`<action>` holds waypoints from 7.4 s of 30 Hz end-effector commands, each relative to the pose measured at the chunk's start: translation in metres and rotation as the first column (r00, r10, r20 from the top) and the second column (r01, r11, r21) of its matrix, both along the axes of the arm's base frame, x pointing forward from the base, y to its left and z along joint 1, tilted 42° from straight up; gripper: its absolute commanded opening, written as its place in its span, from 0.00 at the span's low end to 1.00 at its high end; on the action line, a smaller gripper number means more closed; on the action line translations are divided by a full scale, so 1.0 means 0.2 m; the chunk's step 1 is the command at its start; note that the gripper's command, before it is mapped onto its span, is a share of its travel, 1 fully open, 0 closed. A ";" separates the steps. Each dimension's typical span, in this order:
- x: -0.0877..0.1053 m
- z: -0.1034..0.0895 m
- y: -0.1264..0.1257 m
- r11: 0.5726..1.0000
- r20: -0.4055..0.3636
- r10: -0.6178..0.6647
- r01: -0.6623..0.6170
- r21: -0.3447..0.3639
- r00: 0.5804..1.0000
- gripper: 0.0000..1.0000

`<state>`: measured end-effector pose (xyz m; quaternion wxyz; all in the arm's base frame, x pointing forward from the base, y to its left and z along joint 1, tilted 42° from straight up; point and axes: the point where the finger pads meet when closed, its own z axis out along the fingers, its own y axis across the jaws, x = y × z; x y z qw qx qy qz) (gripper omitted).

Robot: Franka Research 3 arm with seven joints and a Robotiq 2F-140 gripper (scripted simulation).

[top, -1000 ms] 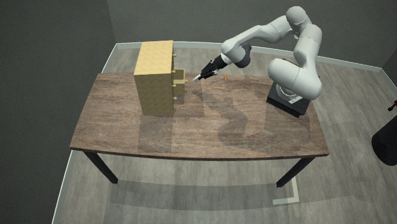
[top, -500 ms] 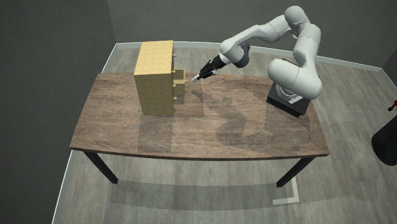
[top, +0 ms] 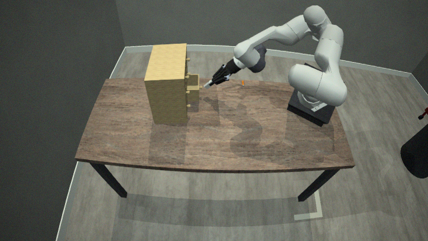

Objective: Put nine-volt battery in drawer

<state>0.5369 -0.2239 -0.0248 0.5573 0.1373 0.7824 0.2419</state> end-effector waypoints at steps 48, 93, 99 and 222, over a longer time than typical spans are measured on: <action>0.32 0.13 -0.08 1.000 -0.008 -0.007 0.007 0.014 1.000 0.10; 0.35 0.15 -0.09 1.000 -0.008 -0.008 0.008 0.014 1.000 0.10; 0.35 0.15 -0.09 1.000 -0.008 -0.008 0.008 0.014 1.000 0.10; -0.24 0.26 -0.19 0.999 0.001 -0.033 0.033 0.025 0.999 0.10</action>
